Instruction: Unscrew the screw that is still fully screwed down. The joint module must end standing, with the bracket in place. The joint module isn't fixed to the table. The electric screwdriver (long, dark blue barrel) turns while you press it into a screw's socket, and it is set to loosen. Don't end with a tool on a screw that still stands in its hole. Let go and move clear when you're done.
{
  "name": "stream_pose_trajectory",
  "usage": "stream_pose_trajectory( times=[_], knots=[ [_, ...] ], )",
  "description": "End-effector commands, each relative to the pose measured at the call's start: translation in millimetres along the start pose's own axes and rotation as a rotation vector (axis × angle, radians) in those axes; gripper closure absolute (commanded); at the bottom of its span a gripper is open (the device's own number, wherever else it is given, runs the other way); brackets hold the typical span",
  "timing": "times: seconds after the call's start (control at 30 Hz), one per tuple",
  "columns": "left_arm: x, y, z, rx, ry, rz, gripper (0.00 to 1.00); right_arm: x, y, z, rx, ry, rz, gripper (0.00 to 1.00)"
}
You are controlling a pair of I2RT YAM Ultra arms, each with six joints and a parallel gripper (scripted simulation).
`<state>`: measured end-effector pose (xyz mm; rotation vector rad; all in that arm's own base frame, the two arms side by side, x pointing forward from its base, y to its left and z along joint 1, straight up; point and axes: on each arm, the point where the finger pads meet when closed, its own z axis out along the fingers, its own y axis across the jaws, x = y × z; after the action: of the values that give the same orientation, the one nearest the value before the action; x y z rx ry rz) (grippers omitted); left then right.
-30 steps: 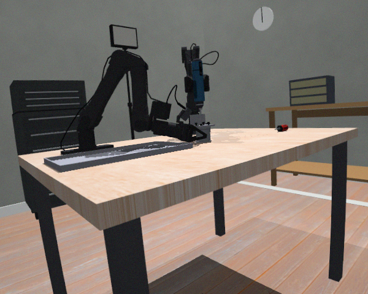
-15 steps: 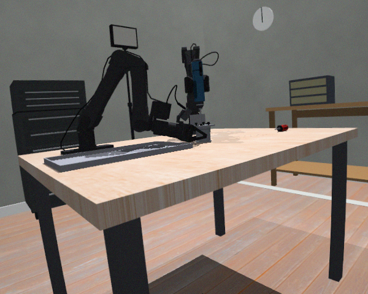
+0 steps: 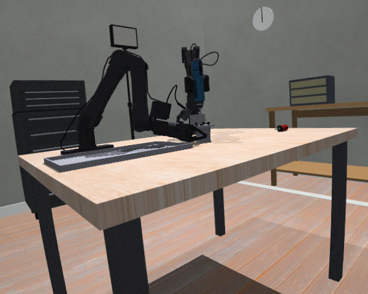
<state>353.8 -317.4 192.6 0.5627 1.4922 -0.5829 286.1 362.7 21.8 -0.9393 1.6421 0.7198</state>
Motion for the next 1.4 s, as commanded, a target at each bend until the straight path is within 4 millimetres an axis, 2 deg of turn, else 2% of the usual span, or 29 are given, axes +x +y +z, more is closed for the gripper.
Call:
stream_pose_trajectory(
  times=[0.0,1.37],
  knots=[
    [-47.8,-5.6,1.3,0.005,-0.150,-0.004,0.58,-2.2,-0.2,1.4,0.003,-0.001,0.003,0.41],
    [-48.1,-2.6,1.6,0.001,-0.148,-0.003,0.58,-2.2,-0.2,1.4,0.003,-0.001,0.003,0.41]
  ],
)
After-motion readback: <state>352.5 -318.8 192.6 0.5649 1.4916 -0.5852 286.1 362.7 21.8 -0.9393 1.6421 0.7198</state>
